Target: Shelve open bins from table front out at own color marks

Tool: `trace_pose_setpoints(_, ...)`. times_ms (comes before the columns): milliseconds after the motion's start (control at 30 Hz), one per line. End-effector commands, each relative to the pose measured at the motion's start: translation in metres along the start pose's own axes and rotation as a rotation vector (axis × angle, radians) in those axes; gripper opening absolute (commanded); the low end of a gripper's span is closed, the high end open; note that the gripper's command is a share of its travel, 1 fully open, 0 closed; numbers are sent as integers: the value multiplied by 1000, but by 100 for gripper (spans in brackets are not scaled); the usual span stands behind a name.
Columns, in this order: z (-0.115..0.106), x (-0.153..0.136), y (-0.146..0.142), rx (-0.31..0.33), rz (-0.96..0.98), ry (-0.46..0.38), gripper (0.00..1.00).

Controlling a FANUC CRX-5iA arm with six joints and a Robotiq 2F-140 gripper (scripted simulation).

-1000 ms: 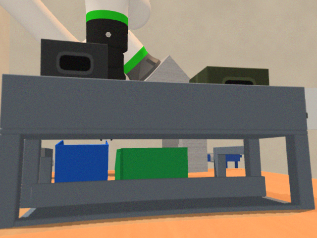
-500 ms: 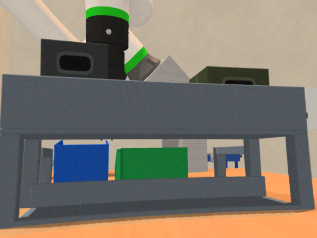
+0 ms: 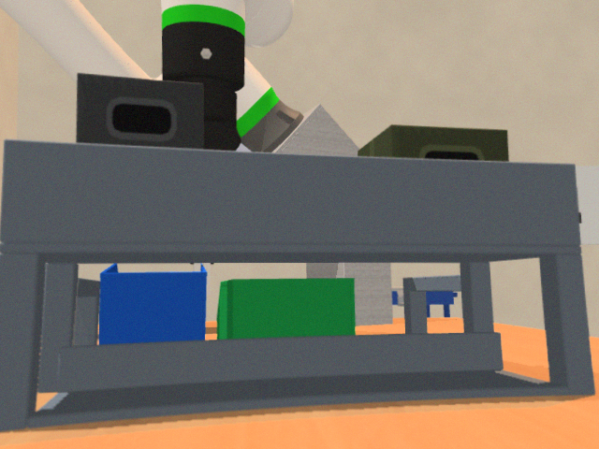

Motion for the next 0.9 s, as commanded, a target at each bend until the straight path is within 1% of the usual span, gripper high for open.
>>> trace_pose_setpoints(0, -1, 3, 1, 0, 0, 0, 0)
trace_pose_setpoints(867, -3, 25, 6, 0, 0, 0, 0)
Point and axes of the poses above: the point where the finger pads meet when closed, its own z axis out along the fingers, its own y axis across the jaws, x = y × z, the point moved 2 cm from there along -z, back along the fingers, and after that the axes turned 14 degrees about -z, right-handed, at the moved point
